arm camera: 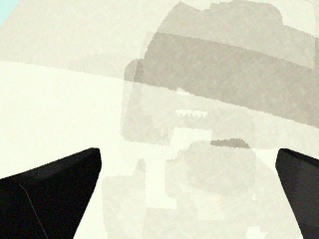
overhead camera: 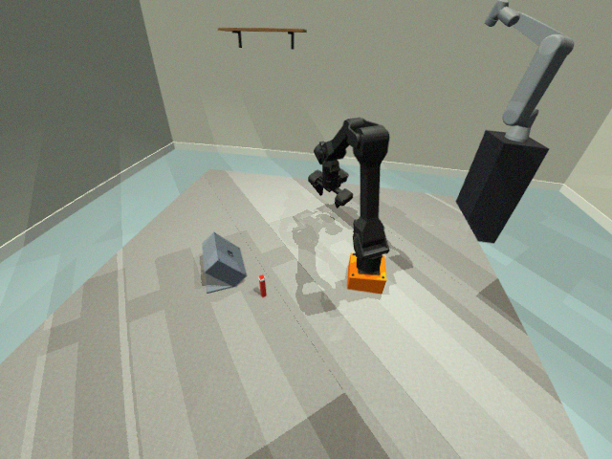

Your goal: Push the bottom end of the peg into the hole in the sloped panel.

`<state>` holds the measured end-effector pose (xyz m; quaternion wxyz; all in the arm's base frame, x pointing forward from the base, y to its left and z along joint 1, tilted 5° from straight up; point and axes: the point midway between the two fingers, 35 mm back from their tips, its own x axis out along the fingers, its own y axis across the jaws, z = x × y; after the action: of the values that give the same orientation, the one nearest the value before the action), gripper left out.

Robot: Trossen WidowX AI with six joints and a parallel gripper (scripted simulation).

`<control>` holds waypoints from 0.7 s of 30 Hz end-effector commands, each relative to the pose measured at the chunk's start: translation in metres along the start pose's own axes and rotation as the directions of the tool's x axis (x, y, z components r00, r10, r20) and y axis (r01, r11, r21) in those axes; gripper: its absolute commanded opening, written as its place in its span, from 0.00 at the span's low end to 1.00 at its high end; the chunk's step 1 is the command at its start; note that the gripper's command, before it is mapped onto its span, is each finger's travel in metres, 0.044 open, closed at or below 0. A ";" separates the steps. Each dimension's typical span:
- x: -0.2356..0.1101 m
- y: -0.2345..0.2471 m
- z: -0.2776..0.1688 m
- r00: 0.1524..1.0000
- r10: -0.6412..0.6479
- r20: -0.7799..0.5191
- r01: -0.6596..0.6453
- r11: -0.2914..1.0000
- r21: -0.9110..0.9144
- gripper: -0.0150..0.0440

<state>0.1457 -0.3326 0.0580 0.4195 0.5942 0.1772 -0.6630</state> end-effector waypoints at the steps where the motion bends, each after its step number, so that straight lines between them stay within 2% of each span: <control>1: -0.006 0.009 -0.013 1.000 0.012 -0.008 -0.012 1.000 0.001 1.00; 21: -0.030 0.031 -0.096 0.996 0.028 -0.089 -0.030 0.999 -0.022 1.00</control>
<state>0.2212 -0.2771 0.0687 0.4232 0.6195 0.1931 -0.6324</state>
